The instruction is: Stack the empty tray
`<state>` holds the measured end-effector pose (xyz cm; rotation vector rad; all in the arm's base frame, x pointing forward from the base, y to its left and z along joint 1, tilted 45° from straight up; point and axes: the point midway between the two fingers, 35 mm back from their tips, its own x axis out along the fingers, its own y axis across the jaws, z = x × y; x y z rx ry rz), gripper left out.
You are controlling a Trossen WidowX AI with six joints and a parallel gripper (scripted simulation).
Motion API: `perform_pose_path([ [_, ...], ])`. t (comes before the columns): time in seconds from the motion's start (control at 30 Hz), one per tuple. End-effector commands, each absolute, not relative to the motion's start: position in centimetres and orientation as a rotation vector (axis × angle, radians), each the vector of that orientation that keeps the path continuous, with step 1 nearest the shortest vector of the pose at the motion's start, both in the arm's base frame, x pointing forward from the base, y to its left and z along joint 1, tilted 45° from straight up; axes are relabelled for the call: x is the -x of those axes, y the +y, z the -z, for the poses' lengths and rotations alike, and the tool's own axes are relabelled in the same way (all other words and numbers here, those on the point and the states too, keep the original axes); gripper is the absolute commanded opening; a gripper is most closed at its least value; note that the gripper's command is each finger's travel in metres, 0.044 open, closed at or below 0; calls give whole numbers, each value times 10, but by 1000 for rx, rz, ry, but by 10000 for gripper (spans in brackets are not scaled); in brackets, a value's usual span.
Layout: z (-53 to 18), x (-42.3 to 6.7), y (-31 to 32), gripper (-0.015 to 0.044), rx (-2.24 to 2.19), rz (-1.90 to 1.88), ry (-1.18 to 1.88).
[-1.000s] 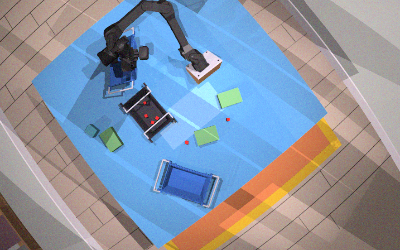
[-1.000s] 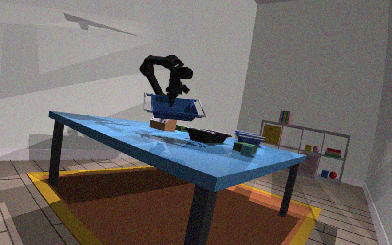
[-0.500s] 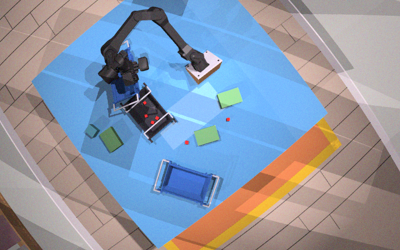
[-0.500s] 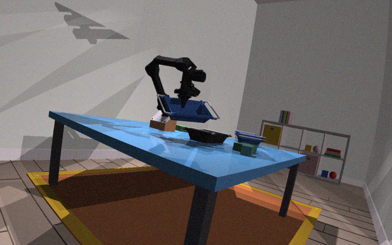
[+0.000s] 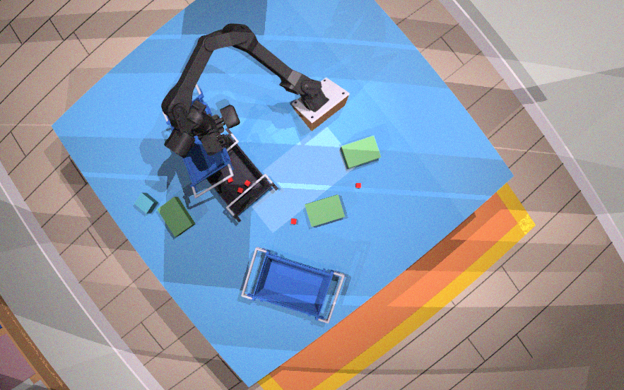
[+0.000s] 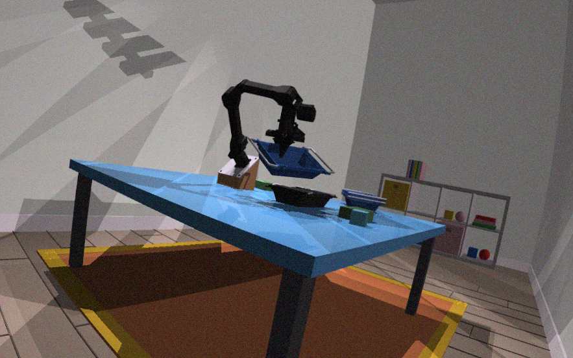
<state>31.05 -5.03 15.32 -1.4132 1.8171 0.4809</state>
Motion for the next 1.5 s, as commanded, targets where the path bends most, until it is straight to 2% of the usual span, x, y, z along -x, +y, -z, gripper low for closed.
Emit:
perform_pose_path([
  [0.0,-145,-322,-31,0,1462,-511,1789],
  [0.7,-82,-337,39,0,1673,-699,1807],
  [1.47,-81,-337,40,0,1675,-701,1807],
])
